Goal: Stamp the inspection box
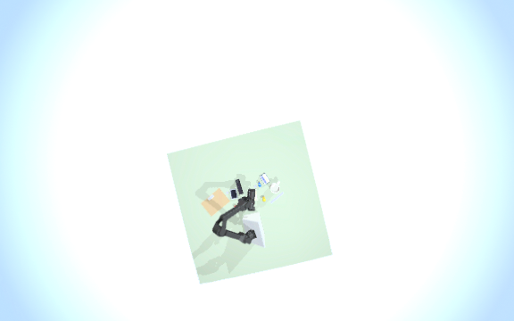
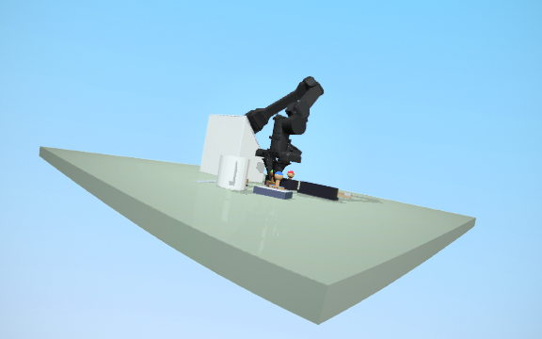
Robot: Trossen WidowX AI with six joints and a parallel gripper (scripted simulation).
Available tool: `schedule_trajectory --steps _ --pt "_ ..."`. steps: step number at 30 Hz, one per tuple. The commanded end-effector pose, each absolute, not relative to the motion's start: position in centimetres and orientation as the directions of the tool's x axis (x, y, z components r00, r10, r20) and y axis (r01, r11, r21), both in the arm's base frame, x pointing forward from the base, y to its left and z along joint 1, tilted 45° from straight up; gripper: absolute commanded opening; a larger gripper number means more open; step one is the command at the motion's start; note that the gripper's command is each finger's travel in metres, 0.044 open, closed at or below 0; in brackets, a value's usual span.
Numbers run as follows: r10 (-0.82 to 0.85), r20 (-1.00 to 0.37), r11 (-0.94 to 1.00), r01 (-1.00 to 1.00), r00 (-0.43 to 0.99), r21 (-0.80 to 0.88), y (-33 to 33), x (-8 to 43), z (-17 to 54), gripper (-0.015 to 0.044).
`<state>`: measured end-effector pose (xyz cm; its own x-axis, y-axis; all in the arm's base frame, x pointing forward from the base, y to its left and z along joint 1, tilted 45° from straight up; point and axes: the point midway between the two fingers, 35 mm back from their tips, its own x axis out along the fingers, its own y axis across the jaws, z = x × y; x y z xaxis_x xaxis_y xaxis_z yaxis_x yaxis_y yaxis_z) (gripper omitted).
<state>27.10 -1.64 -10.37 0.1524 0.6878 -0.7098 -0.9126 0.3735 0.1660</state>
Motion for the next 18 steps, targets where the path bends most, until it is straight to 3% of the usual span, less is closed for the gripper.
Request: schedule_trajectory --steps 1,18 --pt "0.692 -0.706 0.368 -0.915 0.15 0.167 -1.42 27.14 -10.4 0.0" --pt "0.692 -0.706 0.369 -0.915 0.15 0.166 -1.71 27.08 -10.11 0.0"
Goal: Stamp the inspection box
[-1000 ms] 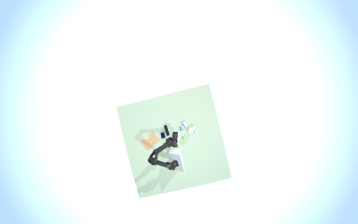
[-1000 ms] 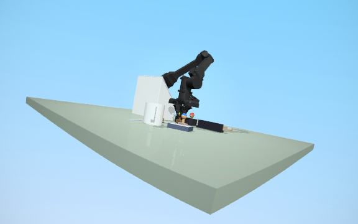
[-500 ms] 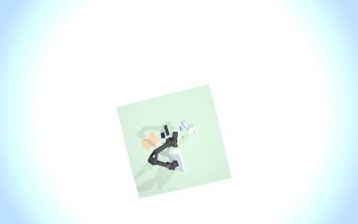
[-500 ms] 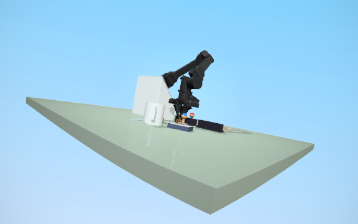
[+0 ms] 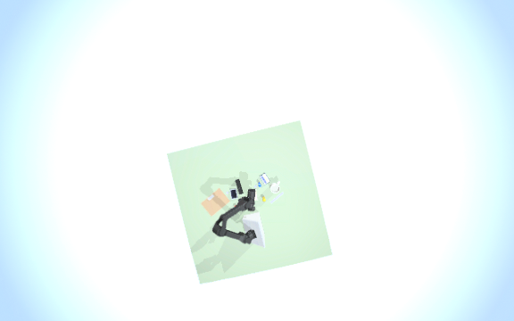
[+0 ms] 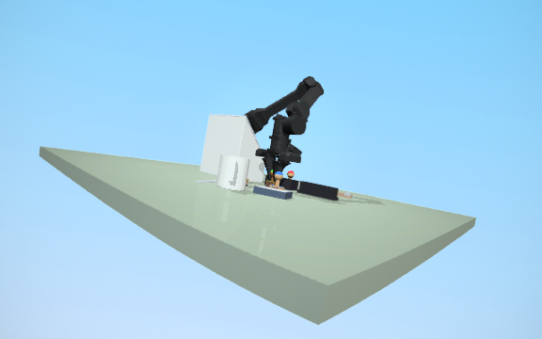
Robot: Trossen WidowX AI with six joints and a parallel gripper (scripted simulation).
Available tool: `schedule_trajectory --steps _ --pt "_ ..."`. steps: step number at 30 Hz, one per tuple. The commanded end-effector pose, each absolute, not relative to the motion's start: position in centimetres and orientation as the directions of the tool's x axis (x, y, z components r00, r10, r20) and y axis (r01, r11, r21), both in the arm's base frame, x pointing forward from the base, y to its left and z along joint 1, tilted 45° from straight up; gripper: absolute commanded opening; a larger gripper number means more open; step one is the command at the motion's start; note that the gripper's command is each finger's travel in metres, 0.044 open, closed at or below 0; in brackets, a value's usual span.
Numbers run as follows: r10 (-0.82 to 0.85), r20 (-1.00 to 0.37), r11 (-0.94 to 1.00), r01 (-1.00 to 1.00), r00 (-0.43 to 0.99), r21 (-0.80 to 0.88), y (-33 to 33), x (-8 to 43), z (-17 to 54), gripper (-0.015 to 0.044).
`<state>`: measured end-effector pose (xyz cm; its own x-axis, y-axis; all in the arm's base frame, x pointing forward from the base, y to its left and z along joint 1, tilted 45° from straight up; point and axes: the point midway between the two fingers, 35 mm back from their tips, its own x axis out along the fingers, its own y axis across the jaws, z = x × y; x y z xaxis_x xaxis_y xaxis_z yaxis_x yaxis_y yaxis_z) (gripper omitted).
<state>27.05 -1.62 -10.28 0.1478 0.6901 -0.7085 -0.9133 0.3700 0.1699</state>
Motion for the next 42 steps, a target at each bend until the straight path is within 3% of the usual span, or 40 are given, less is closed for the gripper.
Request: schedule_trajectory --steps 1,42 --pt "0.692 -0.706 0.369 -0.915 0.15 0.166 -1.7 27.1 -10.1 0.0" --pt "0.689 -0.709 0.37 -0.914 0.15 0.165 -5.4 26.4 -6.5 0.0"
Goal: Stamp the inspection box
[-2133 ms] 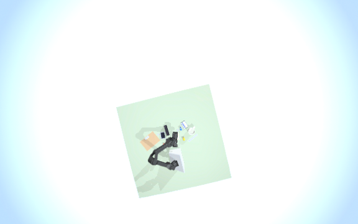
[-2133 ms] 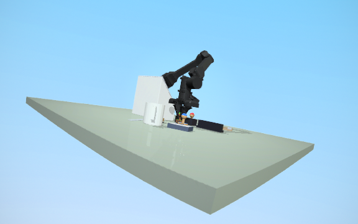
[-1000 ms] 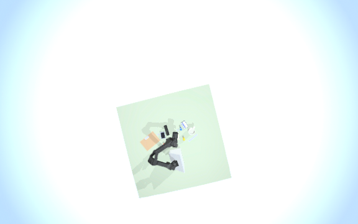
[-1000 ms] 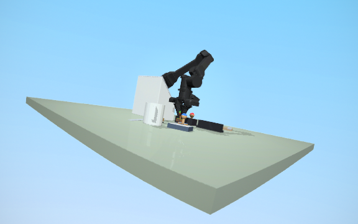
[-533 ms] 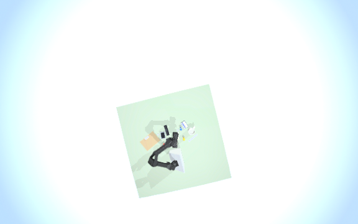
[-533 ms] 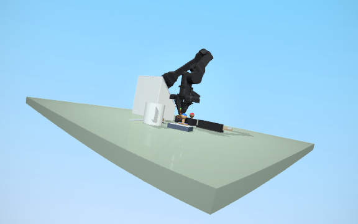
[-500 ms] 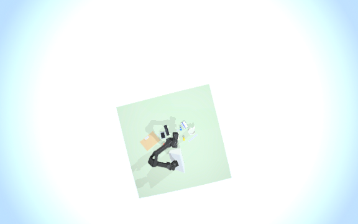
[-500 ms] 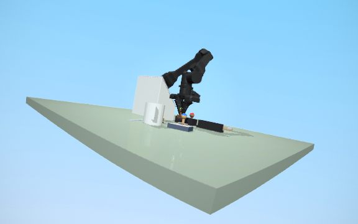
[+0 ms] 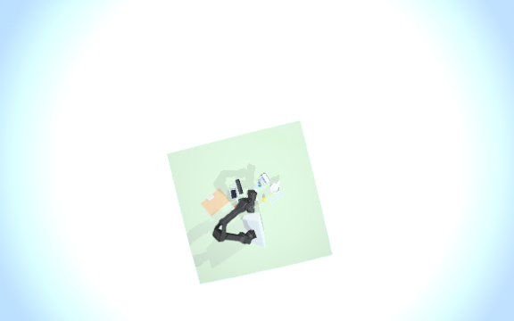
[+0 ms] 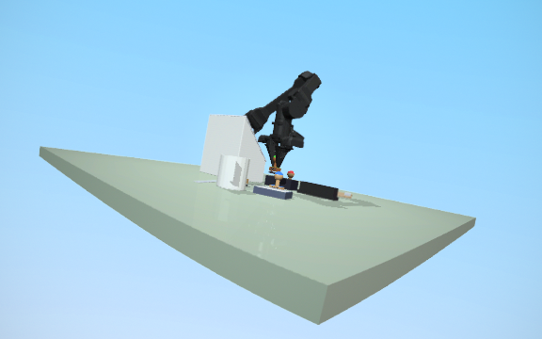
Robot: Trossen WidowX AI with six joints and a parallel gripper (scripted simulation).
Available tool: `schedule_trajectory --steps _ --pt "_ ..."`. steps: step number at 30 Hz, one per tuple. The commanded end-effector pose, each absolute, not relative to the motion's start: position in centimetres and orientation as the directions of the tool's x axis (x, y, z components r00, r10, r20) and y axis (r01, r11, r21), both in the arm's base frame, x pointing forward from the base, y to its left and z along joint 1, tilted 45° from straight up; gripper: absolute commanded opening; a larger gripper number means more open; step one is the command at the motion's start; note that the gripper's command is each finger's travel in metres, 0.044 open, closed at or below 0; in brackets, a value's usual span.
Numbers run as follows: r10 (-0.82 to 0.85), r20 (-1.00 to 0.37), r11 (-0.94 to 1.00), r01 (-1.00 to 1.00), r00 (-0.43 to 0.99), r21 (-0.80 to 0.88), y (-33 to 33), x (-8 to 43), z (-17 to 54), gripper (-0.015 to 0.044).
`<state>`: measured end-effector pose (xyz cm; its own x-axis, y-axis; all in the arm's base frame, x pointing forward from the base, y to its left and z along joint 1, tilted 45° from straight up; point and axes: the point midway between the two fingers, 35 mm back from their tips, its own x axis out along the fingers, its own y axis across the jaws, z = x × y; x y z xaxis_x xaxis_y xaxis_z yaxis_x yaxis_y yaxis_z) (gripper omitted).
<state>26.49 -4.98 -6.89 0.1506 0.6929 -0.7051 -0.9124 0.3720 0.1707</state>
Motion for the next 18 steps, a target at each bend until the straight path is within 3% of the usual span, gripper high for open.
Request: schedule_trajectory --steps 1,11,18 --pt "0.689 -0.709 0.37 -0.914 0.15 0.165 -5.5 26.4 -6.4 0.0" --pt "0.69 -0.708 0.369 -0.915 0.15 0.166 -6.4 26.2 -5.4 0.0" --pt "0.688 -0.71 0.37 -0.915 0.151 0.164 -6.8 28.9 -4.9 0.0"
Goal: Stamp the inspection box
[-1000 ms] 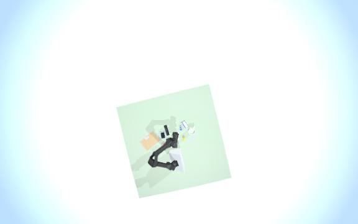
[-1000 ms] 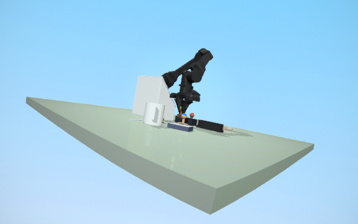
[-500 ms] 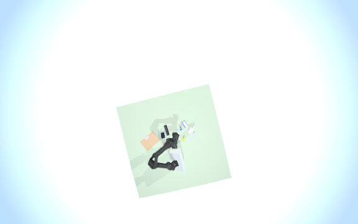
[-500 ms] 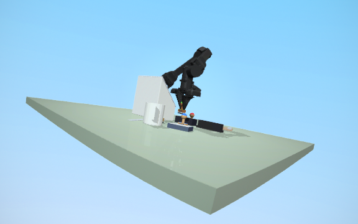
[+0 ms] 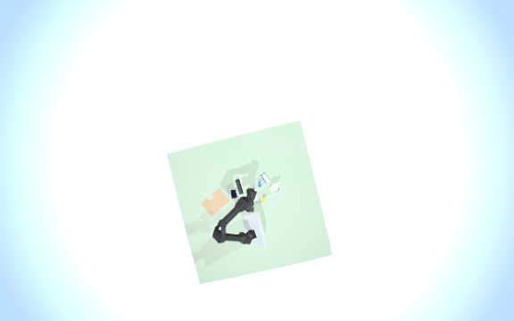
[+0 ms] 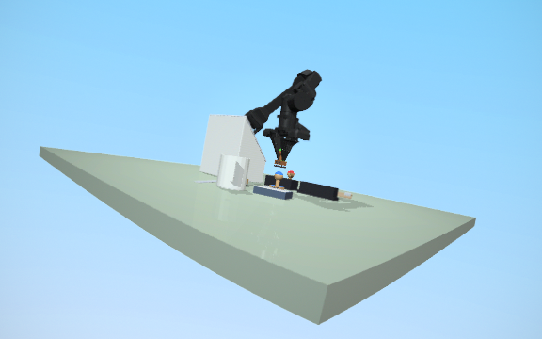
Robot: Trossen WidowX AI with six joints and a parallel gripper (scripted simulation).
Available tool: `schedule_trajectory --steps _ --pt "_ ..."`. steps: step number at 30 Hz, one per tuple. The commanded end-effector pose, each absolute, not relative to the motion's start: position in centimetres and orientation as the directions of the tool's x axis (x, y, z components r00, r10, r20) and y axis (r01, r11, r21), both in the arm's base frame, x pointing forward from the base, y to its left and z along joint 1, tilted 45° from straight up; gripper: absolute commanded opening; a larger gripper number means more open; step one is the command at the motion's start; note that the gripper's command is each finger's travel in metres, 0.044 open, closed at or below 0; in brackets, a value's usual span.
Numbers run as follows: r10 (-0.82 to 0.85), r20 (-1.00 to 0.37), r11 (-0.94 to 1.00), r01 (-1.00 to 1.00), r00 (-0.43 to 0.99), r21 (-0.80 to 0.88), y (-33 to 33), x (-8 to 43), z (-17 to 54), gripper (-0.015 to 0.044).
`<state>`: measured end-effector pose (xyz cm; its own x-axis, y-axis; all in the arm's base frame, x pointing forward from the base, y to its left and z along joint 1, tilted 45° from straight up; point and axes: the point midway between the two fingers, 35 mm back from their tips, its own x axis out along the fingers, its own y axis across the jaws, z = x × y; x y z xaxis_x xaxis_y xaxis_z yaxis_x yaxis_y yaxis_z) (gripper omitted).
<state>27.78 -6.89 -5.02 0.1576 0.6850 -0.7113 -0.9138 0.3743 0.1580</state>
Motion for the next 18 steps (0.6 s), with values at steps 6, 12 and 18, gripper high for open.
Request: schedule_trajectory --steps 6,12,18 --pt "0.687 -0.711 0.37 -0.915 0.152 0.162 -7.0 31.5 -4.4 0.0" --pt "0.687 -0.71 0.37 -0.915 0.153 0.161 -6.9 34.0 -3.8 0.0" --pt "0.688 -0.709 0.369 -0.916 0.154 0.159 -6.7 36.4 -3.1 0.0"
